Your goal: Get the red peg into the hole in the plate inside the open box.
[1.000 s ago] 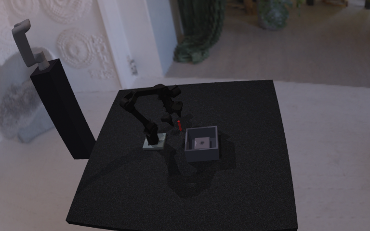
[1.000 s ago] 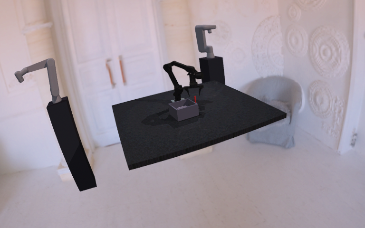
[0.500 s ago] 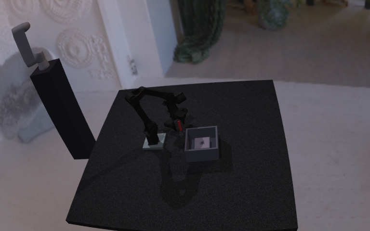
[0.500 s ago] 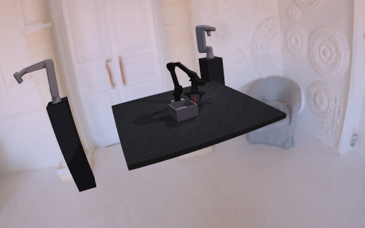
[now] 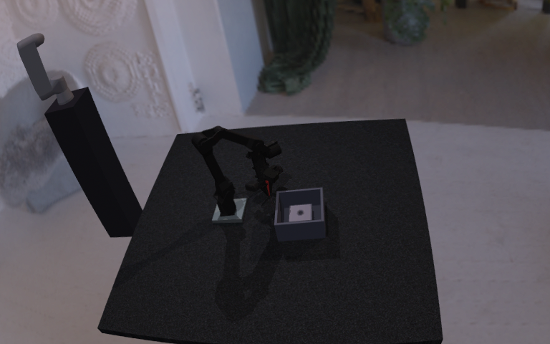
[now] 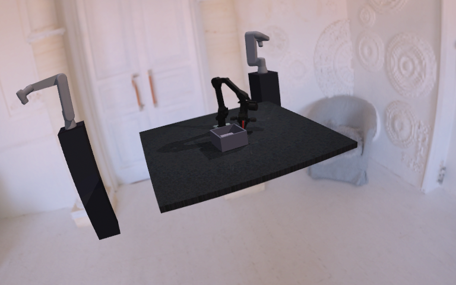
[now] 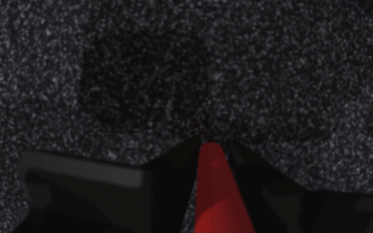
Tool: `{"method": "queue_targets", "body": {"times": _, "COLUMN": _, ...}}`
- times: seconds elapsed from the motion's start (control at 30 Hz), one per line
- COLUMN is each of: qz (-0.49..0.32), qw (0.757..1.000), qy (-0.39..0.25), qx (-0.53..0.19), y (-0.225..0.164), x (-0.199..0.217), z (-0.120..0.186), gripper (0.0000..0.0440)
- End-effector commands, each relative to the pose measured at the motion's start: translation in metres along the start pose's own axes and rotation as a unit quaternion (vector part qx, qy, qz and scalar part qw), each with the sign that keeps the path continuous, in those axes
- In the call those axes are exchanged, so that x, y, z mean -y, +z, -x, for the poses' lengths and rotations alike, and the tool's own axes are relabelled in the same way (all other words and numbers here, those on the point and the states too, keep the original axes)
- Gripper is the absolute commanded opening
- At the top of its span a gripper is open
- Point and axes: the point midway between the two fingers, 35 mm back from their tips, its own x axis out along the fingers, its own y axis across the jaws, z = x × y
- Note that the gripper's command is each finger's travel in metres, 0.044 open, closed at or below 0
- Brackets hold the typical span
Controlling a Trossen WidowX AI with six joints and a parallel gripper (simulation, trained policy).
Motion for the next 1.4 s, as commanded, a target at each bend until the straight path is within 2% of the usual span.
{"method": "queue_targets", "body": {"times": 0.0, "qz": -0.004, "qw": 1.0, "qy": 0.0, "qx": 0.02, "y": 0.011, "x": -0.001, "z": 0.009, "gripper": 0.0005}}
{"method": "queue_targets", "body": {"times": 0.3, "qz": -0.016, "qw": 0.998, "qy": 0.004, "qx": 0.064, "y": 0.04, "x": 0.002, "z": 0.049, "gripper": 0.0}}
{"method": "queue_targets", "body": {"times": 0.6, "qz": -0.062, "qw": 0.993, "qy": 0.003, "qx": 0.103, "y": 0.076, "x": 0.01, "z": 0.083, "gripper": 0.0}}
{"method": "queue_targets", "body": {"times": 0.97, "qz": -0.128, "qw": 0.982, "qy": -0.006, "qx": 0.138, "y": 0.126, "x": 0.025, "z": 0.093, "gripper": 0.0}}
{"method": "queue_targets", "body": {"times": 1.37, "qz": -0.163, "qw": 0.974, "qy": -0.023, "qx": 0.156, "y": 0.177, "x": 0.044, "z": 0.081, "gripper": 0.0}}
